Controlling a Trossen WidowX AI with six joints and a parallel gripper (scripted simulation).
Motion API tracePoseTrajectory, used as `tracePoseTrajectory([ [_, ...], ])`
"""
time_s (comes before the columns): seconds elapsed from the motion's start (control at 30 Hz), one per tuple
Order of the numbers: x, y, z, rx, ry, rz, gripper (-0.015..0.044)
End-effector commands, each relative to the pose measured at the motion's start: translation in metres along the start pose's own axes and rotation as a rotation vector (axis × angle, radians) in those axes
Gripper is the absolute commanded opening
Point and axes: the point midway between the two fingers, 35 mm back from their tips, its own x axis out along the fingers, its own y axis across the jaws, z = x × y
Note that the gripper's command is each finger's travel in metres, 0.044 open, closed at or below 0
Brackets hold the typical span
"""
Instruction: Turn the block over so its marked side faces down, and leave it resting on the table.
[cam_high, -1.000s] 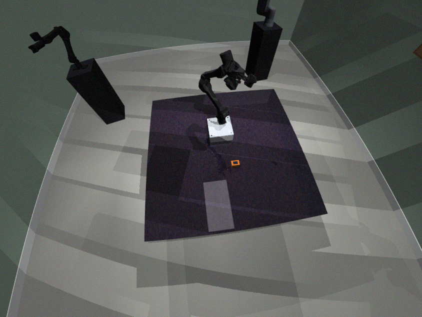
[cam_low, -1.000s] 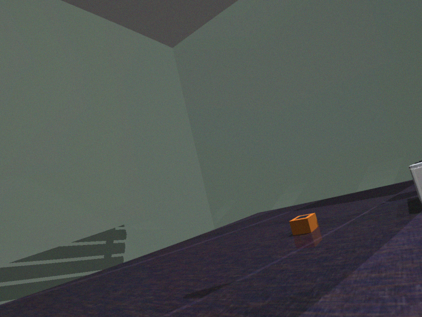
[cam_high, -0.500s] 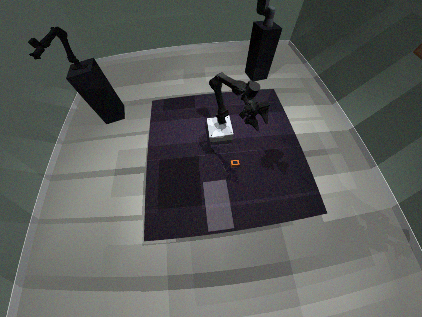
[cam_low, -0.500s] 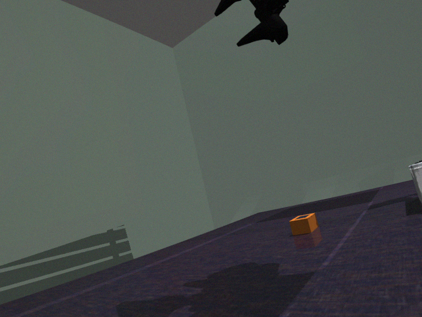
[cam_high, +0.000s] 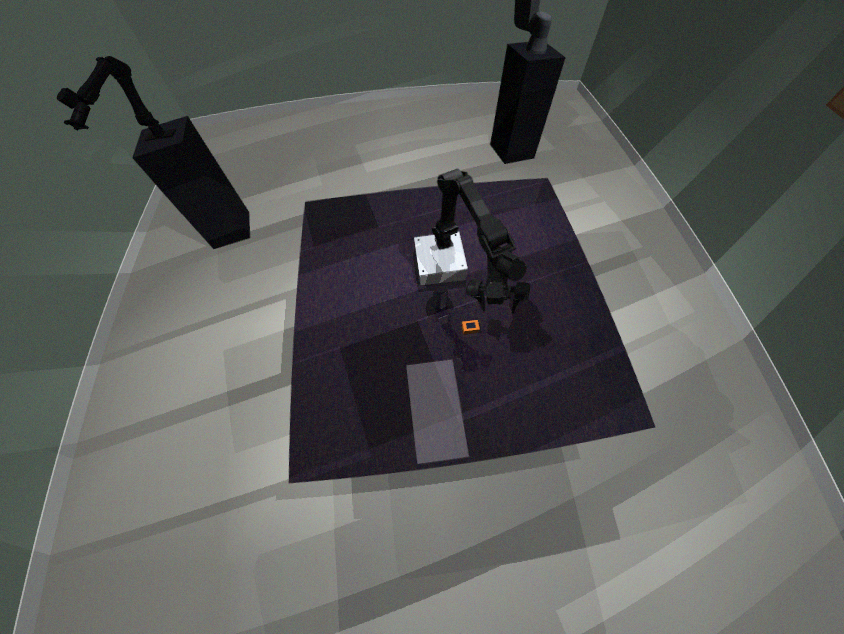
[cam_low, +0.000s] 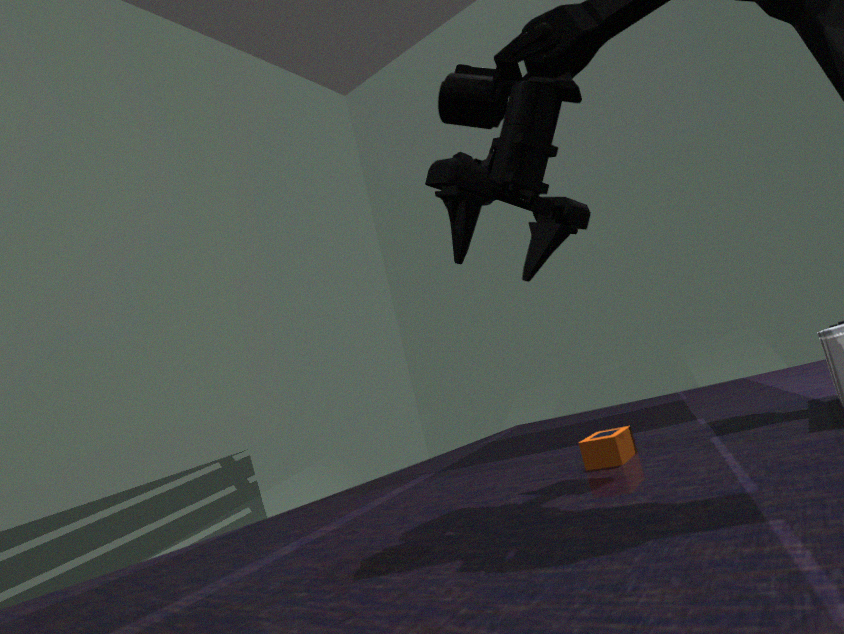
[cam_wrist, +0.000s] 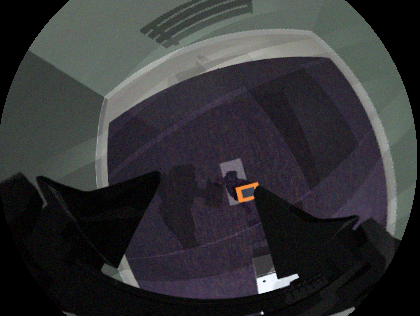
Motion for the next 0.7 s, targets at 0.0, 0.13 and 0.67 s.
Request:
tracePoseTrajectory([
  [0.0, 0.054, -0.044, -0.027, -0.247, 0.238, -0.137, 0.044],
  [0.13, 0.082, -0.083, -0.055, -0.411, 0.446, -0.19, 0.044],
  [0.67, 0.118, -0.105, -0.076, -0.452, 0.506, -0.196, 0.044],
])
